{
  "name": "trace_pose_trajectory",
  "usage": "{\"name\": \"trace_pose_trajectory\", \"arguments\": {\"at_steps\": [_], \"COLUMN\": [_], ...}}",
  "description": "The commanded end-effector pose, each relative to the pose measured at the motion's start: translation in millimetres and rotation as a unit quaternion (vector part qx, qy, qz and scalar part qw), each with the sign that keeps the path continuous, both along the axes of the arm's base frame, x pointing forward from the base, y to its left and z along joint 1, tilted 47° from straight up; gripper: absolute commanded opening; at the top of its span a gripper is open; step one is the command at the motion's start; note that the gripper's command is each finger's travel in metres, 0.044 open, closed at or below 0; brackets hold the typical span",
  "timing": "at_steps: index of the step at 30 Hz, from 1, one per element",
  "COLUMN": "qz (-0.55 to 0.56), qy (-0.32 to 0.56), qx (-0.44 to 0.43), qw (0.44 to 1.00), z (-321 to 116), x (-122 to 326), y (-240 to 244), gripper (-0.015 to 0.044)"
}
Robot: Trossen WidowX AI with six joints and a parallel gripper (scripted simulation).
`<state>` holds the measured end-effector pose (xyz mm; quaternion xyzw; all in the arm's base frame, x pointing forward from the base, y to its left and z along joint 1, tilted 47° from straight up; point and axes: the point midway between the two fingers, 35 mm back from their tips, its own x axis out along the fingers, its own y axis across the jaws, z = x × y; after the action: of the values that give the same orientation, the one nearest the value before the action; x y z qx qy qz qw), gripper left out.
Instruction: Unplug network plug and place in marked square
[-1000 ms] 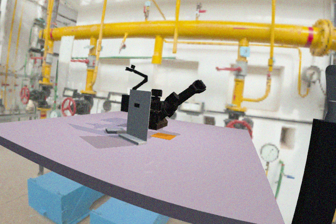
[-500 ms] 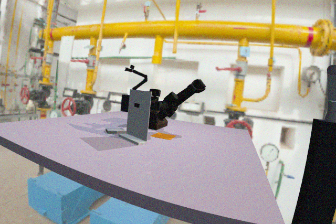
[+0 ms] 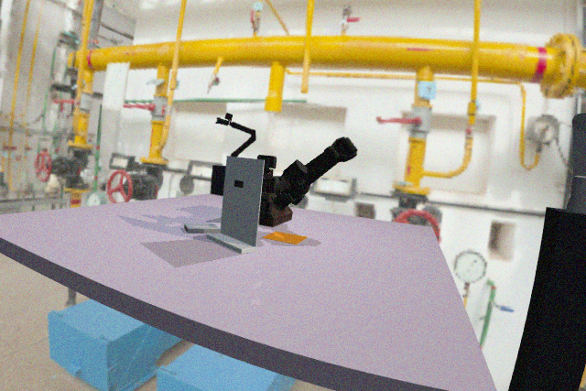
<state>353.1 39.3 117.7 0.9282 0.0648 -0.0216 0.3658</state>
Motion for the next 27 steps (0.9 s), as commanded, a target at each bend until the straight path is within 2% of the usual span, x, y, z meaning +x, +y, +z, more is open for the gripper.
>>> {"name": "trace_pose_trajectory", "arguments": {"at_steps": [1,8,9,27], "qz": [0.002,0.002,0.002,0.002], "qy": [-0.002,-0.002,-0.002,-0.002], "qx": [-0.002,-0.002,-0.002,-0.002], "qw": [1.0,1.0,1.0,1.0], "z": [-0.9,-3.4,-3.4,-3.4], "x": [5.8,10.5,10.5,10.5], "y": [0.3,-0.4,-0.4,-0.4], "gripper": [0.0156,0.0156,0.013,0.001]}}
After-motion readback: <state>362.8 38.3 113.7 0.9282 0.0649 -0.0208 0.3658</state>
